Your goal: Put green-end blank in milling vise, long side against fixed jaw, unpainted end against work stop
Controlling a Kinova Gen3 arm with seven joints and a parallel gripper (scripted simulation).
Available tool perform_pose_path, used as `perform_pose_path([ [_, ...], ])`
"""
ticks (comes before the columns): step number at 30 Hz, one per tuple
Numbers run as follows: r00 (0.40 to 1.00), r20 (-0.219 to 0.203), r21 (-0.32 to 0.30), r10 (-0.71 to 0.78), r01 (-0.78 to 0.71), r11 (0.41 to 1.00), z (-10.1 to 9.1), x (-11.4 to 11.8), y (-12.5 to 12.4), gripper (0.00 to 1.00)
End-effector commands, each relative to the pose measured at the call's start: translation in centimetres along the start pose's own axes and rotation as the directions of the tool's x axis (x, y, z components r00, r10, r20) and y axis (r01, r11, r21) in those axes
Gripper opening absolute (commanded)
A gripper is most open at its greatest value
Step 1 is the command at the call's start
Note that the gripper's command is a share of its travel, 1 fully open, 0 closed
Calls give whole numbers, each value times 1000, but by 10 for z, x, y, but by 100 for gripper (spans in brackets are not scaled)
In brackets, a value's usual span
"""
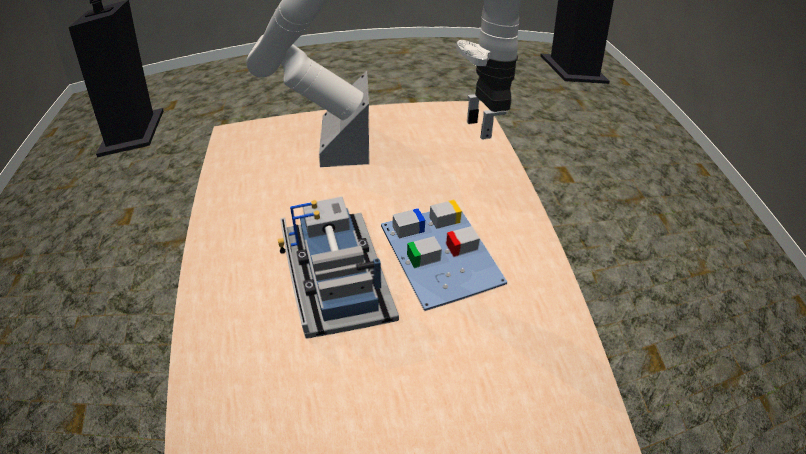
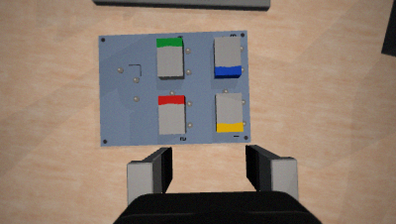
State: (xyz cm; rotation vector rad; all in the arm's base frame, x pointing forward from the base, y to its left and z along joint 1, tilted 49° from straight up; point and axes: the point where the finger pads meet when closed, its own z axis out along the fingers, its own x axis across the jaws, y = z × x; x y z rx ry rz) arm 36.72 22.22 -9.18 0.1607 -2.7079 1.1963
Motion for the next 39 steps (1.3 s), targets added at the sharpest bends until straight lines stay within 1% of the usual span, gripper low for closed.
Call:
perform_pose_path([
  [1,1000,2,-2,0,0,1000,-1,0,0,100],
  [23,1000,2,-2,0,0,1000,-1,0,0,100],
  [38,1000,2,-1,0,0,1000,46,1,-2,100],
  [39,1000,2,-1,0,0,1000,46,1,-2,100],
])
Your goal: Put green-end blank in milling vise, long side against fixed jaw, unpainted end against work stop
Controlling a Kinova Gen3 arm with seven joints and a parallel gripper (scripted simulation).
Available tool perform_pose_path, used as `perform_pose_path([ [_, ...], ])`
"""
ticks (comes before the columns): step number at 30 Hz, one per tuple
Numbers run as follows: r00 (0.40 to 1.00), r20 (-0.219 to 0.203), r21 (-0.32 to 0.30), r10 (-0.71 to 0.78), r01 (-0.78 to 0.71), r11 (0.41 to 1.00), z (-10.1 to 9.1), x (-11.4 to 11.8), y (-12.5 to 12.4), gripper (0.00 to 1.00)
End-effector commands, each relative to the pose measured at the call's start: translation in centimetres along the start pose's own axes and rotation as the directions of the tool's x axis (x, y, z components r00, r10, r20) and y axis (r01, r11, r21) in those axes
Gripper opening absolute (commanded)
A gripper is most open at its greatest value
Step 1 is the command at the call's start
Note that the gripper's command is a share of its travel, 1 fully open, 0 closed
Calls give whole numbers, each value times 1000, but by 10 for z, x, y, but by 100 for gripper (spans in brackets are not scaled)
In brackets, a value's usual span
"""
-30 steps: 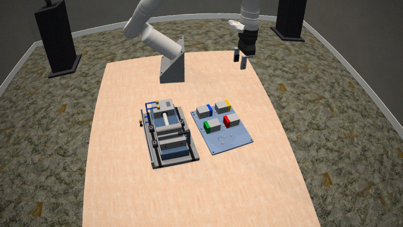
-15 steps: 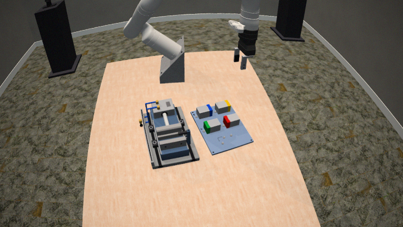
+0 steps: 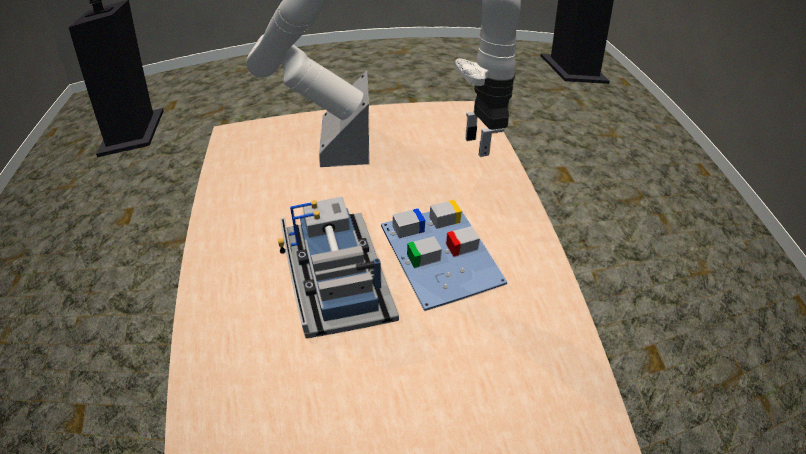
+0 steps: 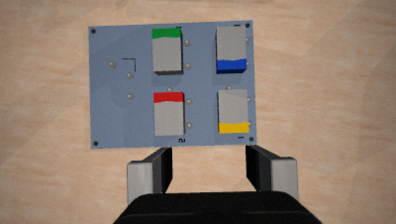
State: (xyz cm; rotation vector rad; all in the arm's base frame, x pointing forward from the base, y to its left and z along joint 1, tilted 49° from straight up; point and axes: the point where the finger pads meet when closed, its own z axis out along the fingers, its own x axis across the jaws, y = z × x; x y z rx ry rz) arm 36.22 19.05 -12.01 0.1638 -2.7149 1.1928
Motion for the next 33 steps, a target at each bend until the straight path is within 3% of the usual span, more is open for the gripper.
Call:
perform_pose_path([
  [1,1000,-4,3,0,1,1000,3,1,-2,100],
  [33,1000,-4,3,0,1,1000,-8,1,-2,100],
])
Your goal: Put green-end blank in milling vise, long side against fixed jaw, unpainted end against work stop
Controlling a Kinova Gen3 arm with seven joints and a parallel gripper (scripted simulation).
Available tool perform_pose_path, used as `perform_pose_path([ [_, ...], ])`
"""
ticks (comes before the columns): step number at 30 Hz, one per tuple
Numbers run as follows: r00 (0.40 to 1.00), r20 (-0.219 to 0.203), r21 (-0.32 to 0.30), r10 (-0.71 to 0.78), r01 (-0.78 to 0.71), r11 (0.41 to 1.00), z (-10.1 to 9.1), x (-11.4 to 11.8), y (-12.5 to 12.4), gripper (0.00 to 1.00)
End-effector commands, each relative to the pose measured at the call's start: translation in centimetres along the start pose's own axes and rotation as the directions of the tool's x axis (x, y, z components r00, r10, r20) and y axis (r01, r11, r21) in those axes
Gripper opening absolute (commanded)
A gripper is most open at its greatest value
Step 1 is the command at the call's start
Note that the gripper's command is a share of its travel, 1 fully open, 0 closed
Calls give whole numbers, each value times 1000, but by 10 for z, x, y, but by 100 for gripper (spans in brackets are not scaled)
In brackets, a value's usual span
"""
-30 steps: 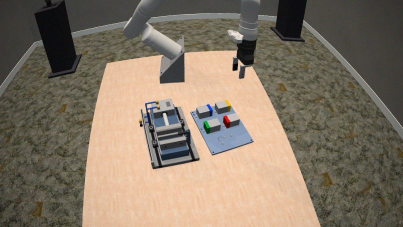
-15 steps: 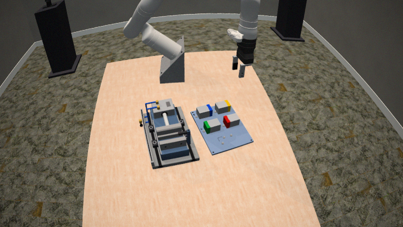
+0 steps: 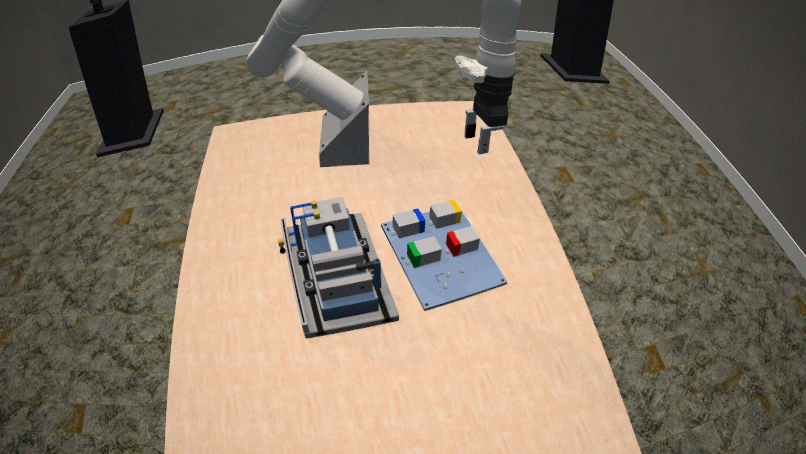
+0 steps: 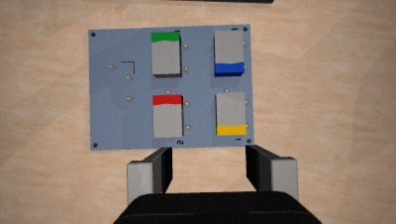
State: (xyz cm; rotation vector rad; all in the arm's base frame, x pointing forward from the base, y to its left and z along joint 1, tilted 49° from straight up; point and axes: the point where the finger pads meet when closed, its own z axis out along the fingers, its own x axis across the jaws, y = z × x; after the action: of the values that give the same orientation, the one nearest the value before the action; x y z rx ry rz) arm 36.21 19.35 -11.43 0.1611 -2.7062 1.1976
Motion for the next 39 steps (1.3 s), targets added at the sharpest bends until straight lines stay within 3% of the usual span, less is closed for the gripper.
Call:
perform_pose_path([
  [1,1000,3,-2,0,0,1000,-2,0,1,100],
  [39,1000,3,-3,1,-1,1000,-8,-2,5,100],
])
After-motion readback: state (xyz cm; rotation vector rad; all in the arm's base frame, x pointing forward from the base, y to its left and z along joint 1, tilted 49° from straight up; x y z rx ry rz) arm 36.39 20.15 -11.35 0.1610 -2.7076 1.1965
